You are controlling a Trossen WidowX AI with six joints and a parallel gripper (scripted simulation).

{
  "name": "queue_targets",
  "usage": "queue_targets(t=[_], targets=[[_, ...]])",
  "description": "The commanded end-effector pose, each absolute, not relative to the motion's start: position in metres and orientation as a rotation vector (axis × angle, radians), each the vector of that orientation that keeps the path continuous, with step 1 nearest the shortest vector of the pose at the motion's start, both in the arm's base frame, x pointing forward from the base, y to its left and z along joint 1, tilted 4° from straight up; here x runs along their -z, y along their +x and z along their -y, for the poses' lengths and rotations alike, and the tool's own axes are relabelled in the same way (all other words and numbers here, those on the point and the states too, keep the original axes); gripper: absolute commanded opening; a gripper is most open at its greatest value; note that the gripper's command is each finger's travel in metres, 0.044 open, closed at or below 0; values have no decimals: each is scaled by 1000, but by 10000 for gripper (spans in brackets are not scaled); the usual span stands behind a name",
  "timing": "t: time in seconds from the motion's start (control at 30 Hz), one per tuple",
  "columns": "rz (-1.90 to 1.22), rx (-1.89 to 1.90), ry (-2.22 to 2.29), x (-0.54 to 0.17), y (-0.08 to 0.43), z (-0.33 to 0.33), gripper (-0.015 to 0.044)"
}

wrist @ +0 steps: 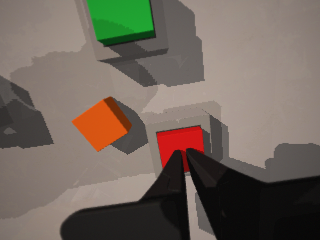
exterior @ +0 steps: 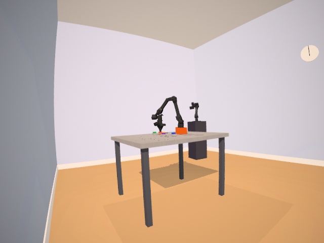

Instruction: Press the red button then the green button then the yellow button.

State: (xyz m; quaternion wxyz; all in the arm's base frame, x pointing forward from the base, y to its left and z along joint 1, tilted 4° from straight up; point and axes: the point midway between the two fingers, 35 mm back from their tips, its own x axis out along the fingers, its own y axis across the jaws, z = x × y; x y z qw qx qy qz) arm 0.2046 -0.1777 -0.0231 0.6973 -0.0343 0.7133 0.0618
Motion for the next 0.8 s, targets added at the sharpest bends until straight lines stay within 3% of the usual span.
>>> queue_targets(t=[0.0,0.17,0.33,0.53,0.77], targets=[[-1585,-139,-75,-4,206,178,20],[-1585,-139,-75,-9,206,179,20],[-1585,-139,-75,-66,207,181,20],[-1584,-140,-77,-69,209,181,20],[-1565,-162,-114,-70,270,161,20]])
